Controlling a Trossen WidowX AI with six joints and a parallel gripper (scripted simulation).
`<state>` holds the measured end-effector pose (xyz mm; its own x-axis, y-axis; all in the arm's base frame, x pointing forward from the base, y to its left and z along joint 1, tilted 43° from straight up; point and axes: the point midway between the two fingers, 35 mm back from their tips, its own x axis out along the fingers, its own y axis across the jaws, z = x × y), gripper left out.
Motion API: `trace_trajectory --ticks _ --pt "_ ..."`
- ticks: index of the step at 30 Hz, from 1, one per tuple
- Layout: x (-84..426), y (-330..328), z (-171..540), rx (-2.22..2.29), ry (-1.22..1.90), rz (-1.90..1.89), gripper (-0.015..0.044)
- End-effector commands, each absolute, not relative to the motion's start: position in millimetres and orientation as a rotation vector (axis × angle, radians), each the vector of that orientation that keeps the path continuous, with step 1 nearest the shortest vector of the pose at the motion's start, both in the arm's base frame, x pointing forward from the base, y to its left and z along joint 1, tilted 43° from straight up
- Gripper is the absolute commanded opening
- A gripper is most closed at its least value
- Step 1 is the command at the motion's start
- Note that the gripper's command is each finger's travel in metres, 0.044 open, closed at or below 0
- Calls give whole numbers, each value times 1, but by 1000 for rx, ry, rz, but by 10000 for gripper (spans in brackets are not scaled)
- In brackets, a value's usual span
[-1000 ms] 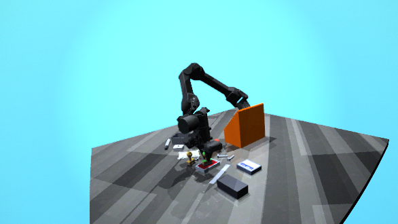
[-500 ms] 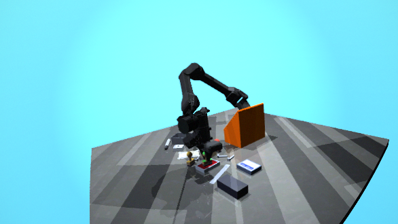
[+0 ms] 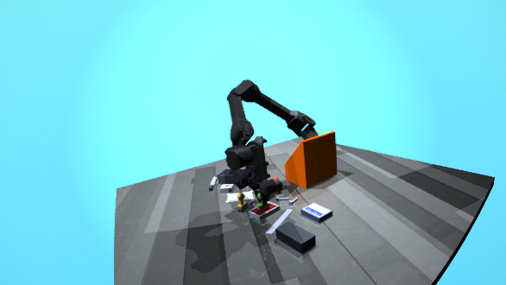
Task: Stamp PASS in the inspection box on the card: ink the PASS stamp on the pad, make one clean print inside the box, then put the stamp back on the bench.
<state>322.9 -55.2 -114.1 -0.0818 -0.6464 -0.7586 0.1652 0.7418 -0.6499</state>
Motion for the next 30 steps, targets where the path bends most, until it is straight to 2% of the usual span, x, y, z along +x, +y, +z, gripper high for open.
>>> trace_trajectory --ticks 1,30 --pt "322 -59 -116 -412 1516 -712 0" --pt "323 -50 -106 -411 1516 -711 0"
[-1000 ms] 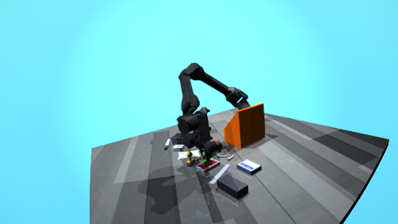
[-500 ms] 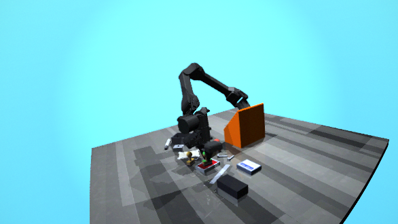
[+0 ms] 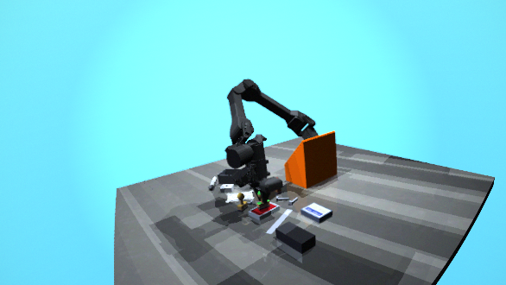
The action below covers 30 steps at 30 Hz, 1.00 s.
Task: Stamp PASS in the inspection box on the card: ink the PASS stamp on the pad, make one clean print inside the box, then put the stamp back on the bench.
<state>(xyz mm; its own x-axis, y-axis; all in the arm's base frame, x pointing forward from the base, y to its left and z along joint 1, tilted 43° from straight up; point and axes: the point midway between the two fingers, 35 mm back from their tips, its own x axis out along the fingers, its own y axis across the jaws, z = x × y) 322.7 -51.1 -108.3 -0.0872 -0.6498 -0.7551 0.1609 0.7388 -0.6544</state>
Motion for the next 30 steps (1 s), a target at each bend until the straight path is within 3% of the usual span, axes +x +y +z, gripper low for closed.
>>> trace_trajectory --ticks 1,30 --pt "323 -49 -105 -411 1516 -711 0" --pt "328 -18 -71 -410 1516 -710 0"
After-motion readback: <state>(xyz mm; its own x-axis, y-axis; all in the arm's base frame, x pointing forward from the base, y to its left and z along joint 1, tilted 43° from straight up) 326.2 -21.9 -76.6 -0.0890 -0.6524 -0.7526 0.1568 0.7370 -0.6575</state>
